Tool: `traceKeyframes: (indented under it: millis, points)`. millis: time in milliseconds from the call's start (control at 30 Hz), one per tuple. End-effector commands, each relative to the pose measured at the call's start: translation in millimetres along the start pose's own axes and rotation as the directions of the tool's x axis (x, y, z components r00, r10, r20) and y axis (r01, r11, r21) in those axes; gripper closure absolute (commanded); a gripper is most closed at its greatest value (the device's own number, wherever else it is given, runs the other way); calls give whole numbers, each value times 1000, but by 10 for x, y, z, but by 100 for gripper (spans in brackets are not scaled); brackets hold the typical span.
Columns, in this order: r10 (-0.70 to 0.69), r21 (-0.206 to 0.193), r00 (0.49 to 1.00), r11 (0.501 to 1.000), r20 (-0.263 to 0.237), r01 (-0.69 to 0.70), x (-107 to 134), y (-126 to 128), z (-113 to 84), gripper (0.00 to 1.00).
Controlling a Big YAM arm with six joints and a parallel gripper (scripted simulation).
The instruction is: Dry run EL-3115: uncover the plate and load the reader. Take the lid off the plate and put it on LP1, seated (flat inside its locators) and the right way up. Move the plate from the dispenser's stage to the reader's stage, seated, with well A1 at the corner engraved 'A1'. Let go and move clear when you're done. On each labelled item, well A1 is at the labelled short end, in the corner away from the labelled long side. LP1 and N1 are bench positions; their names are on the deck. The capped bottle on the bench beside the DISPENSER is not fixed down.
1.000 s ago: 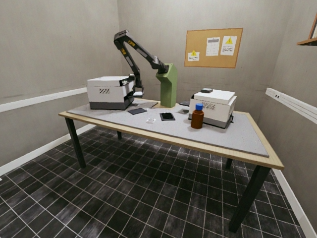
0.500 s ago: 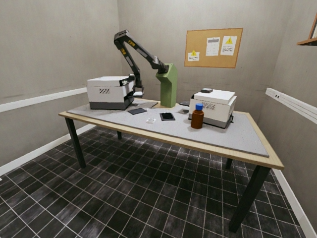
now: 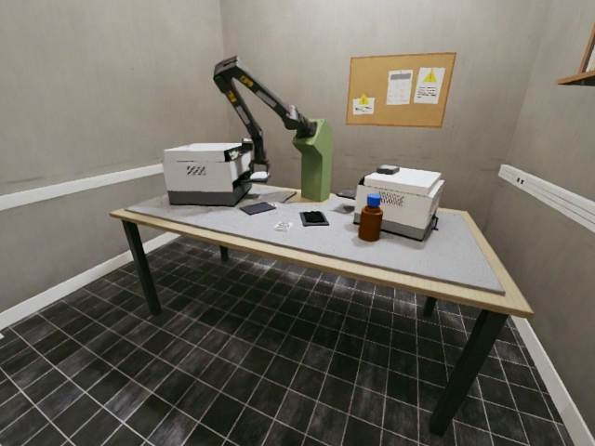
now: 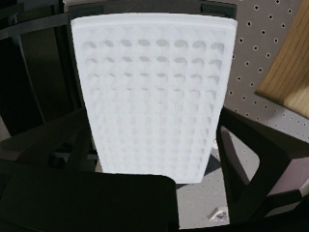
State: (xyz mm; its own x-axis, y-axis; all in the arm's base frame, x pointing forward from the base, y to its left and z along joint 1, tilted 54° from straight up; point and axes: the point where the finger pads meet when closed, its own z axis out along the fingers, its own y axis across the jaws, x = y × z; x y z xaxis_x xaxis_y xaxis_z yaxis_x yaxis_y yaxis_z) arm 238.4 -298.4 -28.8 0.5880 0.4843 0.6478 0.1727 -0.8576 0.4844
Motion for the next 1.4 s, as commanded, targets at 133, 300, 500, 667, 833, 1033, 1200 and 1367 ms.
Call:
traceKeyframes:
  millis: [133, 300, 500, 667, 833, 1033, 1200, 1367]
  points:
    - [16, -15, 1000, 1000, 6, -16, -20, 43, -77, 14]
    - [17, -13, 1000, 1000, 6, -17, -16, 42, -79, 14]
    - [22, -8, 1000, 1000, 7, -22, -31, 18, -67, 14]
    - [34, 6, 999, 999, 10, -34, -66, -40, -41, 14]
    - [37, 9, 999, 999, 10, -37, -74, -53, -34, 14]
    - [37, 10, 999, 999, 10, -37, -77, -57, -31, 14]
    - [36, 10, 999, 999, 10, -36, -76, -56, -30, 14]
    - [35, 10, 999, 999, 10, -35, -77, -54, -29, 14]
